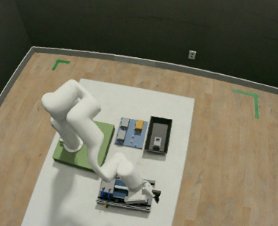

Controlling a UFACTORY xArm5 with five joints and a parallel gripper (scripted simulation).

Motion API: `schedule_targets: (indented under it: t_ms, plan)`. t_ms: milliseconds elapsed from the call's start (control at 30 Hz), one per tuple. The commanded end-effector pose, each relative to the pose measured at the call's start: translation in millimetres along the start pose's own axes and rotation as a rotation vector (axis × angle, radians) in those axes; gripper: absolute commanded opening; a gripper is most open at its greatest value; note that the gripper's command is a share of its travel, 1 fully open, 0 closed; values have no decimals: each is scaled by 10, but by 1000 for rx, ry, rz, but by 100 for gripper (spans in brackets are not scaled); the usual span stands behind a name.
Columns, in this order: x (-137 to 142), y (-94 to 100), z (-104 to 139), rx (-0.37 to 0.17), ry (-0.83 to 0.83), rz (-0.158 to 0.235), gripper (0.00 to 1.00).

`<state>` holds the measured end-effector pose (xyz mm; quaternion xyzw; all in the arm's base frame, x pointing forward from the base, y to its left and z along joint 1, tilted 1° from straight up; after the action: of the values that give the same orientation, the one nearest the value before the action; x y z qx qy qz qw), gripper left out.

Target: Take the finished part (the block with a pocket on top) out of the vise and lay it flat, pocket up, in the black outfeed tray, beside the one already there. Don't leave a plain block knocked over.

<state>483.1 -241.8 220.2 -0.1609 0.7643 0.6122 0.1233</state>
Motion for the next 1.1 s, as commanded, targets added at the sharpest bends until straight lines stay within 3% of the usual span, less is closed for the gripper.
schedule_targets:
  t_ms: [0,33,67,100,133,167,200,300,433,533,633,867,900,1067]
  plan:
    - [15,58,124,-70,-35,115,100]
    - [15,58,124,-70,-35,115,100]
    - [36,88,175,-92,-46,156,100]
    - [36,88,175,-92,-46,156,100]
    - [57,119,224,-112,-57,195,100]
    - [57,119,224,-112,-57,195,100]
    - [78,152,269,-130,-67,230,100]
    - [78,152,269,-130,-67,230,100]
    - [151,273,405,-179,-95,342,100]
    - [185,333,461,-197,-107,390,100]
    - [200,360,485,-204,-112,410,100]
    - [202,364,489,-206,-112,414,100]
    - [202,364,489,-206,-112,414,0]
    - [202,364,489,-206,-112,414,0]
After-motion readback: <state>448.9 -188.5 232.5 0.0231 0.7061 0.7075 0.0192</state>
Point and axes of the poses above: the point where the finger pads meet when closed, its own y axis back along the fingers, its own x axis across the jaws, z = x × y, the point moved 9 cm from there along y, back along the fingers, and after that the axes turned 8 degrees about -y, right-handed, at the moved point
